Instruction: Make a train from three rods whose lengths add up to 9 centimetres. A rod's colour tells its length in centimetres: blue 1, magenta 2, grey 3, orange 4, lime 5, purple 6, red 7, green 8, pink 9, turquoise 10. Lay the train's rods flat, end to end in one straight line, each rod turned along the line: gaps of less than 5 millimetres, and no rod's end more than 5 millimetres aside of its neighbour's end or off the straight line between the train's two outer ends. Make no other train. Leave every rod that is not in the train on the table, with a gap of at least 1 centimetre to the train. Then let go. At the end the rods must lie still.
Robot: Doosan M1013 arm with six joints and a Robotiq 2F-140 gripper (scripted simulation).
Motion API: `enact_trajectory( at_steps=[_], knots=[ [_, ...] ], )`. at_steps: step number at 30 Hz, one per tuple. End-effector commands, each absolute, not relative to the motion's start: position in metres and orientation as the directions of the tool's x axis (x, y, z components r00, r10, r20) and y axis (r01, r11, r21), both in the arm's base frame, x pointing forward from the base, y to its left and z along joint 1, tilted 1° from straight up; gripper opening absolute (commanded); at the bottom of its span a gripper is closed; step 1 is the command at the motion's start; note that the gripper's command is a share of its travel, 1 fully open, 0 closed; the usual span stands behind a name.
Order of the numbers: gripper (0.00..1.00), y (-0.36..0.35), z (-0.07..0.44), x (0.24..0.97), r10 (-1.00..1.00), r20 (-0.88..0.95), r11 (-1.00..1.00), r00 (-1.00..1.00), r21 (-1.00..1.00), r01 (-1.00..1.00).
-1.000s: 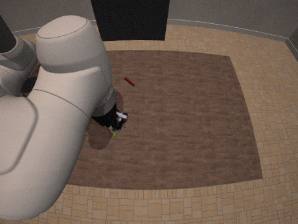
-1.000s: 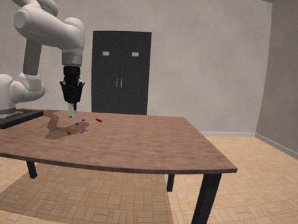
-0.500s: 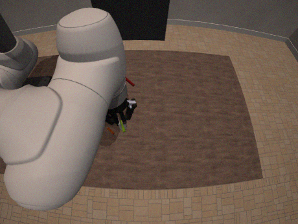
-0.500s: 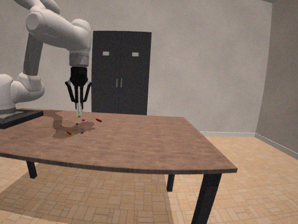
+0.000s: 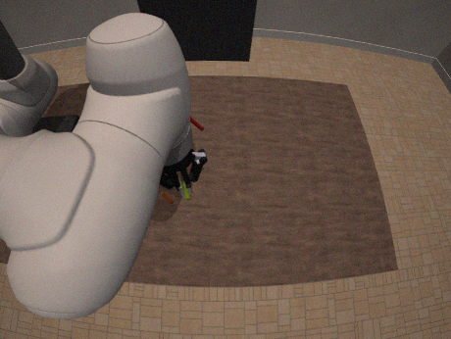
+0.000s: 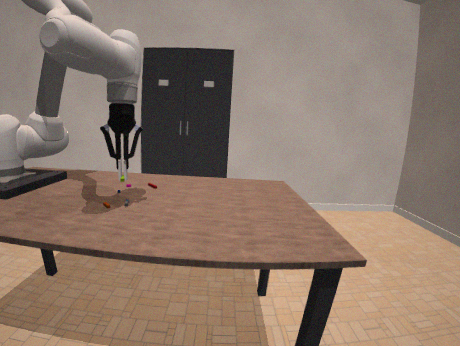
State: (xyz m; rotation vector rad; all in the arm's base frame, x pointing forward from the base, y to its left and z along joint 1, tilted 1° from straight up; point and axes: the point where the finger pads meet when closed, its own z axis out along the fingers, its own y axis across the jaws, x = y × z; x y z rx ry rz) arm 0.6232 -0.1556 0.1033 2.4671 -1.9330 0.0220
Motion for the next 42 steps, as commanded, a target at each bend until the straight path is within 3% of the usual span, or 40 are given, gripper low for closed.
enact_trajectory(
  at_steps=[1, 26, 42],
  knots=[
    [0.03, -0.156, 0.102, 0.623, -0.97, 0.015, -0.243, 0.243, -0.003, -0.97],
    [0.03, -0.157, 0.023, 0.624, -0.968, 0.015, -0.251, 0.251, -0.003, -0.968],
    [0.03, -0.157, 0.016, 0.624, -0.968, 0.015, -0.251, 0.251, -0.003, -0.968]
  ],
)
